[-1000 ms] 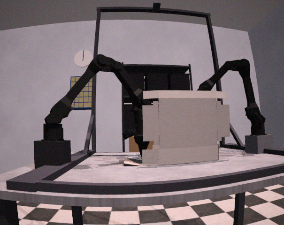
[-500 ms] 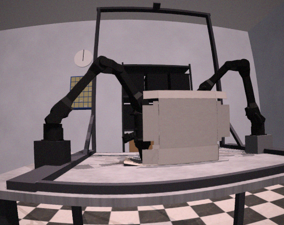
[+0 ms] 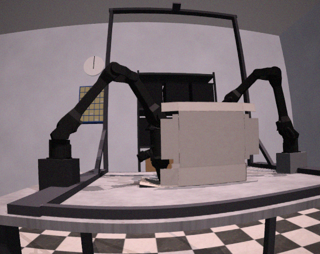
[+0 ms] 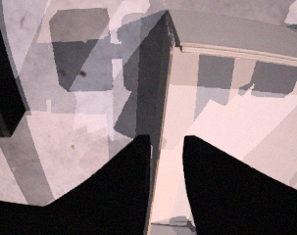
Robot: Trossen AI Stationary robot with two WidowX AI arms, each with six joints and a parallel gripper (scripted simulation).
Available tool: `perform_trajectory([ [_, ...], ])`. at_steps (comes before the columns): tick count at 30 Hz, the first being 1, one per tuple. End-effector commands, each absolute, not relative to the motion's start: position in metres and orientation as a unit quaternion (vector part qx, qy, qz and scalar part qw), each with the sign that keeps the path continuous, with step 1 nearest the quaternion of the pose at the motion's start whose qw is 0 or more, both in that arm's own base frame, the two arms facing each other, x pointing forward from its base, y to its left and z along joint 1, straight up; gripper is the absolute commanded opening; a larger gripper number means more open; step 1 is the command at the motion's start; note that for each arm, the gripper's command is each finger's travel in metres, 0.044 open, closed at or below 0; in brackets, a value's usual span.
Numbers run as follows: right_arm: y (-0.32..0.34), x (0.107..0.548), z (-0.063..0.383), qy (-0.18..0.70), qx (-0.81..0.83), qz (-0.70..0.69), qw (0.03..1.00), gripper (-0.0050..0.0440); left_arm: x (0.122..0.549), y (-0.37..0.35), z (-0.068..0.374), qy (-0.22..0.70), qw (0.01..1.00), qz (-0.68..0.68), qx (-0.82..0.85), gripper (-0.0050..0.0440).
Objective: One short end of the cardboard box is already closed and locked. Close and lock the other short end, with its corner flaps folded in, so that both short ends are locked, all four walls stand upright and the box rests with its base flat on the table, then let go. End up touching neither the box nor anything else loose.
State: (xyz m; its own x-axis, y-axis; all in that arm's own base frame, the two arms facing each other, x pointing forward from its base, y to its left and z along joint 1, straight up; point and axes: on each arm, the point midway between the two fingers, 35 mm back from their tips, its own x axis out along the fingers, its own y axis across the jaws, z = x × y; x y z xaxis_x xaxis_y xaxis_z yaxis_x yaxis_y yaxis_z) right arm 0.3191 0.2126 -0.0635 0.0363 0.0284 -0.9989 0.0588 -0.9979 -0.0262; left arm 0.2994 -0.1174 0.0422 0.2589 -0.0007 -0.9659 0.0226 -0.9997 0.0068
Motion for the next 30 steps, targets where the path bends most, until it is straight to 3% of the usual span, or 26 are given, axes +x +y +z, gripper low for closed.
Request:
perform_trajectory([
  [1, 0.21, 0.316, -0.068, 0.026, 0.714, -0.699, 0.016, 0.0253, 0.304, -0.119, 0.05, 0.003, 0.009, -0.599, 0.8, 0.0062],
  [30, 0.214, 0.322, -0.047, 0.03, 0.72, -0.693, 0.011, 0.0253, 0.304, -0.119, 0.05, 0.003, 0.009, -0.599, 0.8, 0.0062],
])
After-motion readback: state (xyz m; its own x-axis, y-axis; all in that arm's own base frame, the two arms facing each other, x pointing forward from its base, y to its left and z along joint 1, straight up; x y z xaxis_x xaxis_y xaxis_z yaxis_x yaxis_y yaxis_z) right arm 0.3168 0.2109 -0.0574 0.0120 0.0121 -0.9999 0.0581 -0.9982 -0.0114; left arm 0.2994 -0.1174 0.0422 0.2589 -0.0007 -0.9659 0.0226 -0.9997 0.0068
